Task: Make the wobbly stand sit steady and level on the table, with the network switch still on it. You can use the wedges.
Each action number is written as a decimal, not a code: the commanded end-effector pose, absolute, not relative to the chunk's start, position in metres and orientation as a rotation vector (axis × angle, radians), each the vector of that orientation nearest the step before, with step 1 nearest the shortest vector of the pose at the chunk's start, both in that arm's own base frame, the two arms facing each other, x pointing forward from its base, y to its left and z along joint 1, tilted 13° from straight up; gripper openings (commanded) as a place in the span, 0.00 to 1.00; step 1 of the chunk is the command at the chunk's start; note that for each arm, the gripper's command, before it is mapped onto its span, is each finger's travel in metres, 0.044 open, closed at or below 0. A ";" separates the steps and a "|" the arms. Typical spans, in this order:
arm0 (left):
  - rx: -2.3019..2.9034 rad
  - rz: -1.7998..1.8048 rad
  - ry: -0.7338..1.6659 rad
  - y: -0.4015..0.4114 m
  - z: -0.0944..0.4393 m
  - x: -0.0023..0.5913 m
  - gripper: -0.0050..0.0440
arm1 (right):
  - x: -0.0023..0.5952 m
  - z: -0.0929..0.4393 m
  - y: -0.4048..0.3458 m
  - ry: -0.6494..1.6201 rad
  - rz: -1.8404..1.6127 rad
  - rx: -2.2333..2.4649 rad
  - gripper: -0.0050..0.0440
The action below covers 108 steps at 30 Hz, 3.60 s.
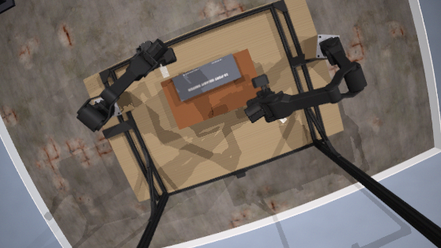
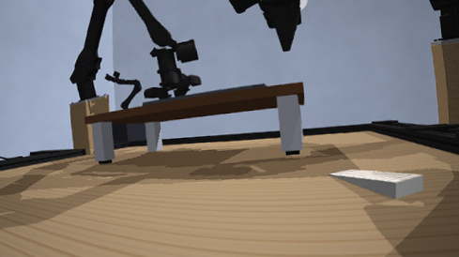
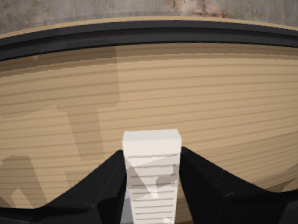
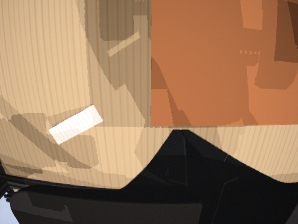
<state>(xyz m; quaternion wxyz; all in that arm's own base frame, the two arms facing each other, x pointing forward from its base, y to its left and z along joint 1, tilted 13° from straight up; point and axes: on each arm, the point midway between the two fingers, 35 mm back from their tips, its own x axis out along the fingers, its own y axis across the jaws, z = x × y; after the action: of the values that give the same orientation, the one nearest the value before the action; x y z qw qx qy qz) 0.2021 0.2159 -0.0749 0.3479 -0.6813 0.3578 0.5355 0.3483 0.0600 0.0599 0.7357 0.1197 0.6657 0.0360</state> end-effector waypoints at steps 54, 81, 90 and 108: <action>-1.795 1.435 1.044 0.196 -0.167 0.201 0.59 | 0.348 0.060 0.060 1.463 0.079 0.263 0.10; -1.801 1.436 1.049 0.205 -0.116 0.196 0.59 | 0.348 0.062 0.061 1.473 0.075 0.262 0.10; -1.801 1.436 1.049 0.205 -0.116 0.196 0.59 | 0.348 0.062 0.061 1.473 0.075 0.262 0.10; -1.801 1.436 1.048 0.206 -0.116 0.196 0.59 | 0.348 0.062 0.061 1.473 0.075 0.262 0.10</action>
<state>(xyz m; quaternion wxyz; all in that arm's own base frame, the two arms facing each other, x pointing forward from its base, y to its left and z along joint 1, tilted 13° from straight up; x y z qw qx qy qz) 0.1957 0.2055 -0.1158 0.3009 -0.6787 0.3949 0.5411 0.3485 0.0608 0.0621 0.7336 0.1189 0.6681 0.0362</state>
